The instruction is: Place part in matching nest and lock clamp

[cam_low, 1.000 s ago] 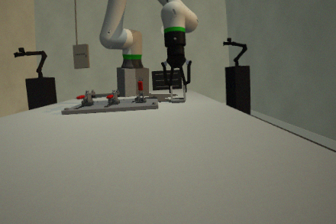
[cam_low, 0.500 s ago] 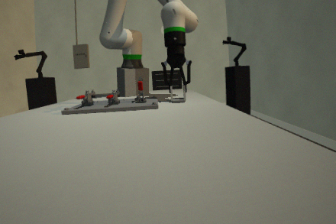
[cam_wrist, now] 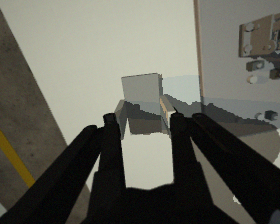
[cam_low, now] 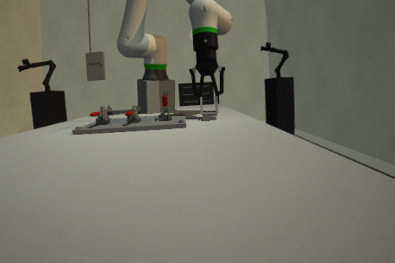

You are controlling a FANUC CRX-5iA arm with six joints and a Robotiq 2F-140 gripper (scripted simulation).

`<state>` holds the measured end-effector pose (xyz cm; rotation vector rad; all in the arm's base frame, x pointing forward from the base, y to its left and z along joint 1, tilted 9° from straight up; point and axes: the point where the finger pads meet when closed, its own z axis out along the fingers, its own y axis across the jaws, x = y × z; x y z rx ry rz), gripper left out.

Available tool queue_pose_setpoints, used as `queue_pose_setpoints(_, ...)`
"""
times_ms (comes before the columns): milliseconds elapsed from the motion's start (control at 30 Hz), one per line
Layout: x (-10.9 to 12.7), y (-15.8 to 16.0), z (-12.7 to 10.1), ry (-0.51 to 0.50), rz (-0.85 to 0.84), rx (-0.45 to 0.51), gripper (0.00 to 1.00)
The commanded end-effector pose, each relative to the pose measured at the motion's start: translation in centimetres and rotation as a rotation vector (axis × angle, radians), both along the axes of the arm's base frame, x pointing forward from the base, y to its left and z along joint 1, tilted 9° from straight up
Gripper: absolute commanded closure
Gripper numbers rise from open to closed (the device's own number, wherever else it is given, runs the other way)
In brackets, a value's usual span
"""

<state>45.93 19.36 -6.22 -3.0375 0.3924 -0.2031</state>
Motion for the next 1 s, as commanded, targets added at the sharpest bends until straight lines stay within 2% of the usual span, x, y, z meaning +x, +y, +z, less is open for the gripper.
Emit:
queue_pose_setpoints(0, -0.1, 0.0, 1.0, 0.0, 0.0, 0.0, 1.0)
queue_pose_setpoints(400, -0.8, -0.3, 5.6, 0.0, 0.0, 0.0, 1.0)
queue_pose_setpoints(467, -0.8, -0.3, 5.6, 0.0, 0.0, 0.0, 1.0)
queue_pose_setpoints(733, -1.2, -0.5, 8.5, 0.0, 0.0, 0.0, 1.0)
queue_pose_setpoints(967, -1.4, -0.5, 10.0, 0.0, 0.0, 0.0, 1.0)
